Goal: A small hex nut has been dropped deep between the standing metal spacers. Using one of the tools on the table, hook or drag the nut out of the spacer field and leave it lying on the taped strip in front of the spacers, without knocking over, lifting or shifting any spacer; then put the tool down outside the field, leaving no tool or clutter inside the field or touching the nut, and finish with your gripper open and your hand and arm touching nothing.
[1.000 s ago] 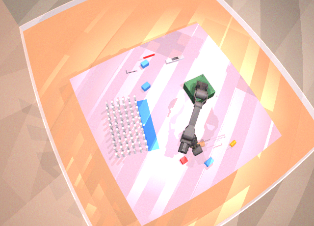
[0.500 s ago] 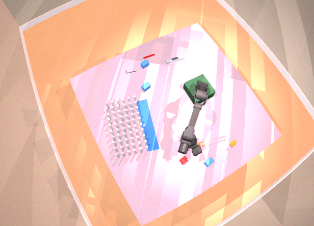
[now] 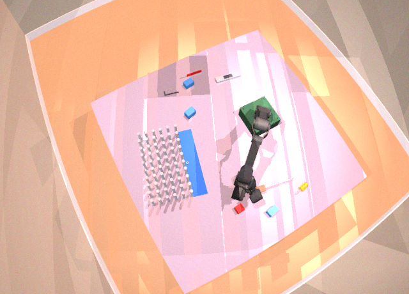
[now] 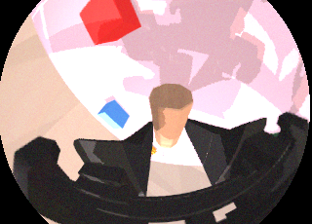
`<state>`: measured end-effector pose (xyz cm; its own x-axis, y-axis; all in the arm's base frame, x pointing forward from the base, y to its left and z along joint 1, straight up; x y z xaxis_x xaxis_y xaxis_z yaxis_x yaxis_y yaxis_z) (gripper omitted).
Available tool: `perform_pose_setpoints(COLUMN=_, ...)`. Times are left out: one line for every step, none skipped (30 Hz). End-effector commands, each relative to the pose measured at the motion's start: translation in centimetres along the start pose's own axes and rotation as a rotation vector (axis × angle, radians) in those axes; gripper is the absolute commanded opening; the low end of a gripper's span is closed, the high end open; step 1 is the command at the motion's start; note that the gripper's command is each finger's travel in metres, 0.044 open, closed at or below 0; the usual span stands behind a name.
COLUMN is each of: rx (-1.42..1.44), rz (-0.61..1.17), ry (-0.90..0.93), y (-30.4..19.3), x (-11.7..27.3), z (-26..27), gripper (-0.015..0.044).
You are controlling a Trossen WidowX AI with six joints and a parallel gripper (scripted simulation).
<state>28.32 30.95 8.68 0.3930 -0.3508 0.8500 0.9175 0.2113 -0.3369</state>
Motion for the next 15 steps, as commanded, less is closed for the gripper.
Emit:
perform_pose_setpoints(rx=-0.006, rz=0.005, ry=0.007, y=0.1, x=-0.4, z=-0.2, gripper=0.0)
perform_pose_setpoints(rx=-0.006, rz=0.005, ry=0.007, y=0.1, x=-0.5, z=-0.2, gripper=0.0)
perform_pose_setpoints(rx=-0.006, rz=0.005, ry=0.007, y=0.1, x=-0.6, z=-0.3, gripper=0.0)
perform_pose_setpoints(rx=-0.006, rz=0.005, ry=0.007, y=0.1, x=-0.7, z=-0.3, gripper=0.0)
perform_pose_setpoints(rx=-0.006, rz=0.005, ry=0.007, y=0.2, x=-0.8, z=-0.4, gripper=0.0)
perform_pose_setpoints(rx=-0.006, rz=0.005, ry=0.007, y=0.2, x=-0.8, z=-0.4, gripper=0.0)
perform_pose_setpoints(rx=-0.006, rz=0.005, ry=0.007, y=0.2, x=-0.9, z=-0.5, gripper=0.0)
perform_pose_setpoints(rx=-0.006, rz=0.005, ry=0.007, y=0.2, x=-1.0, z=-0.5, gripper=0.0)
perform_pose_setpoints(rx=-0.006, rz=0.005, ry=0.007, y=0.3, x=-1.1, z=-0.6, gripper=0.0)
perform_pose_setpoints(rx=-0.006, rz=0.005, ry=0.007, y=0.3, x=-1.2, z=-0.6, gripper=0.0)
perform_pose_setpoints(rx=-0.006, rz=0.005, ry=0.007, y=0.3, x=-1.3, z=-0.7, gripper=0.0)
perform_pose_setpoints(rx=-0.006, rz=0.005, ry=0.007, y=0.3, x=-1.4, z=-0.8, gripper=0.0)
perform_pose_setpoints(rx=-0.006, rz=0.006, ry=0.007, y=0.4, x=-1.5, z=-0.8, gripper=0.0)
perform_pose_setpoints(rx=-0.006, rz=0.006, ry=0.007, y=0.4, x=-1.6, z=-0.9, gripper=0.0)
perform_pose_setpoints(rx=-0.006, rz=0.006, ry=0.007, y=0.4, x=-1.7, z=-0.9, gripper=0.0)
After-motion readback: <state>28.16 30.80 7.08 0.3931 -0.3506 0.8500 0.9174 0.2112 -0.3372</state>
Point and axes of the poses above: the point midway between the two fingers, 35 mm back from their tips, its own x axis back along the fingers, its own z axis across the jaws, y = z × x, the point moved 9 cm from there along x, back along the fingers, and after that the axes turned 15 degrees about x, right-handed, at the moved point
